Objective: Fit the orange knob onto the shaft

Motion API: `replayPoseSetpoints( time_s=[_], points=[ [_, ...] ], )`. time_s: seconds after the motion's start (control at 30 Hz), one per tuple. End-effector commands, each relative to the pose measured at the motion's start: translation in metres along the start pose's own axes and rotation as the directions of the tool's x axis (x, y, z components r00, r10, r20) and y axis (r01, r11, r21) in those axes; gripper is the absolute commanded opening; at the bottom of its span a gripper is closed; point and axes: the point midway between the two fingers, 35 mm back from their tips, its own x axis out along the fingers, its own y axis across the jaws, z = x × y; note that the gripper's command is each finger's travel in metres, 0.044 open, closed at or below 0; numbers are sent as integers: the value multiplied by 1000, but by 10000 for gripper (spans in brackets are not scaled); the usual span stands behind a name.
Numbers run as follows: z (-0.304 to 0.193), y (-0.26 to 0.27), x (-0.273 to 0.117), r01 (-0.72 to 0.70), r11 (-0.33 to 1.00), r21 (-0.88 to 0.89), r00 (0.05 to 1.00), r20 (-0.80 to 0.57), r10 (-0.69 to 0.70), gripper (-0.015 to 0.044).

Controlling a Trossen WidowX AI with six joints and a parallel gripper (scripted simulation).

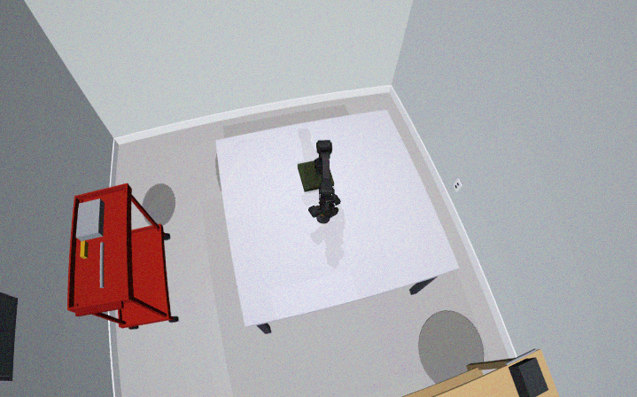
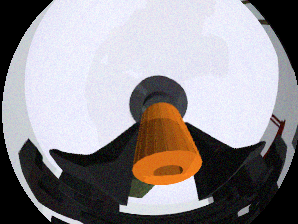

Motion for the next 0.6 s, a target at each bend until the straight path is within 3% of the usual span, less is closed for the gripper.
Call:
replayPoseSetpoints(
  time_s=[0.0, 0.2, 0.4, 0.57],
  points=[
    [-1, 1, -1, -4, 1000, -6, 1000, -1, 4, 0],
    [-1, 1, -5, -4, 1000, -15, 1000, -1, 4, 0],
    [-1, 1, -6, -4, 979, -204, 1000, -1, 4, 0],
    [1, -1, -5, -4, 977, -214, 1000, -1, 4, 0]
  ],
)
